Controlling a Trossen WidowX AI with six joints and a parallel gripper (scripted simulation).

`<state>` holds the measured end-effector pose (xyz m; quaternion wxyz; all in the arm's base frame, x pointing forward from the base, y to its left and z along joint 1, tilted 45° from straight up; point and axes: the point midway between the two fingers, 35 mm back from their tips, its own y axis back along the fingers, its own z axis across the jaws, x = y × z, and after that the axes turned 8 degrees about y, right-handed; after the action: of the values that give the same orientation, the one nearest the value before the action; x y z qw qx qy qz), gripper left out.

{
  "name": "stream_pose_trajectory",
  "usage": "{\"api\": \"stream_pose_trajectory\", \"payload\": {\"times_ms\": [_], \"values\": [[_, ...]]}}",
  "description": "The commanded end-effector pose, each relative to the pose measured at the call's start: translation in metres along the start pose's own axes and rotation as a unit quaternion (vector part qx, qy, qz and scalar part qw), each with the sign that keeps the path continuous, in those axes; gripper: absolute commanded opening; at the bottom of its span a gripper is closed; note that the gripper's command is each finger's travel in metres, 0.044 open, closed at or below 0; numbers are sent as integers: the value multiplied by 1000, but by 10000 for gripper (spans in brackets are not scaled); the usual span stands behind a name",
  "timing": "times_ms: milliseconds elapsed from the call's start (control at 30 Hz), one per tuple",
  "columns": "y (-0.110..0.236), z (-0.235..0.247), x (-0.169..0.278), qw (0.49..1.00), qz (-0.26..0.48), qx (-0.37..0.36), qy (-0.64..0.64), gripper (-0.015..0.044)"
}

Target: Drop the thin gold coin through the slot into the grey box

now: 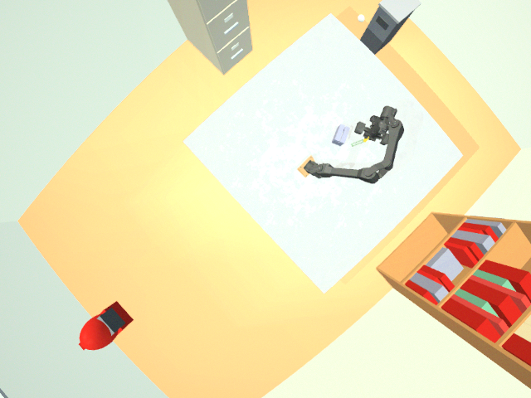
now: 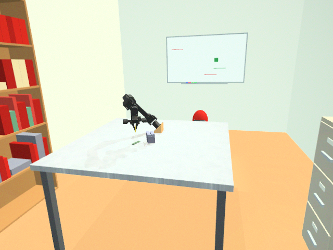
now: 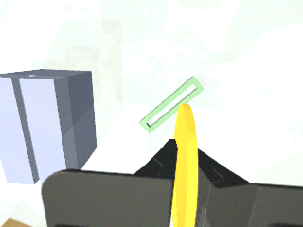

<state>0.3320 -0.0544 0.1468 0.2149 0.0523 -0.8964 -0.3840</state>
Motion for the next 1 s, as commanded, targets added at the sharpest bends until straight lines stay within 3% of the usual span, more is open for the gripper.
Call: {"api": "stream_pose_trajectory", "payload": {"times_ms": [0,967], "values": [[1,11,-3,1000,-2,-3,3,0],[2,86,-7,1000,-4,-6,4,0]]}}
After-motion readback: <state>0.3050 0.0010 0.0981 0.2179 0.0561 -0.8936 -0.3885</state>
